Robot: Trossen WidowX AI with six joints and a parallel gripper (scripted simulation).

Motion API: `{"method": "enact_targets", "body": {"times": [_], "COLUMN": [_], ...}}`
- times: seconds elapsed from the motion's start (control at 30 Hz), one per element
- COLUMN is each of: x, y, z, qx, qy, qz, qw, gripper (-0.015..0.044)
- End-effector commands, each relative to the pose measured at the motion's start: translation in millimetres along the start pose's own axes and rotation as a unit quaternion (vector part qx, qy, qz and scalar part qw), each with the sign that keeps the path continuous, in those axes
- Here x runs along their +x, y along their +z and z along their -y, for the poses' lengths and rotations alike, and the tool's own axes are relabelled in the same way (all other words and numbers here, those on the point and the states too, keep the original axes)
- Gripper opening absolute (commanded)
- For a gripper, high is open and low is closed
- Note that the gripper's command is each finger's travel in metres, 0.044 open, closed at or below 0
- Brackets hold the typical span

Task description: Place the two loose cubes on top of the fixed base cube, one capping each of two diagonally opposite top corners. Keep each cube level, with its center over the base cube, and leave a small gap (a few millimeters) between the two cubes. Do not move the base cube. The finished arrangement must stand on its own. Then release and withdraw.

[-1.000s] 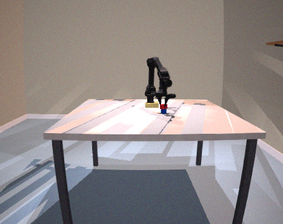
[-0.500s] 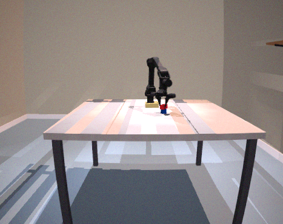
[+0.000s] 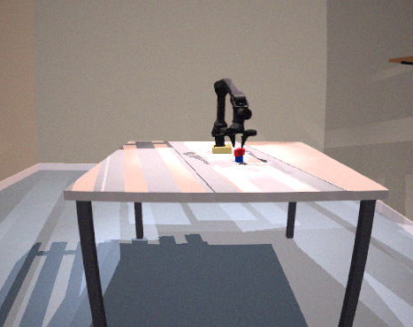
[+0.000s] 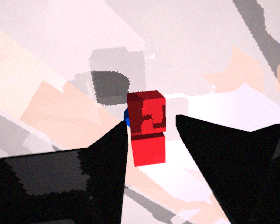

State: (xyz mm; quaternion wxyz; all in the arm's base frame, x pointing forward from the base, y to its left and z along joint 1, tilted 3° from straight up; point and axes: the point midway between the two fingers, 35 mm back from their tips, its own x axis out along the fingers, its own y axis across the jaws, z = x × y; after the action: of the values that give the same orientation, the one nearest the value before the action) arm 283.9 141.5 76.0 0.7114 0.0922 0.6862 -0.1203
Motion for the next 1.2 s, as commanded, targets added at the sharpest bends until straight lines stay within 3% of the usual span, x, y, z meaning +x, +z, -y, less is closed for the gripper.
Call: {"method": "enact_targets", "body": {"times": [0.0, 1.17], "x": [-8, -44], "y": [2, 2], "z": [-2, -1], "qx": [0.002, 0.002], "qy": [0.004, 0.004], "qz": [0.003, 0.003], "qw": [1.000, 1.000], "gripper": [0.0205, 0.0205]}}
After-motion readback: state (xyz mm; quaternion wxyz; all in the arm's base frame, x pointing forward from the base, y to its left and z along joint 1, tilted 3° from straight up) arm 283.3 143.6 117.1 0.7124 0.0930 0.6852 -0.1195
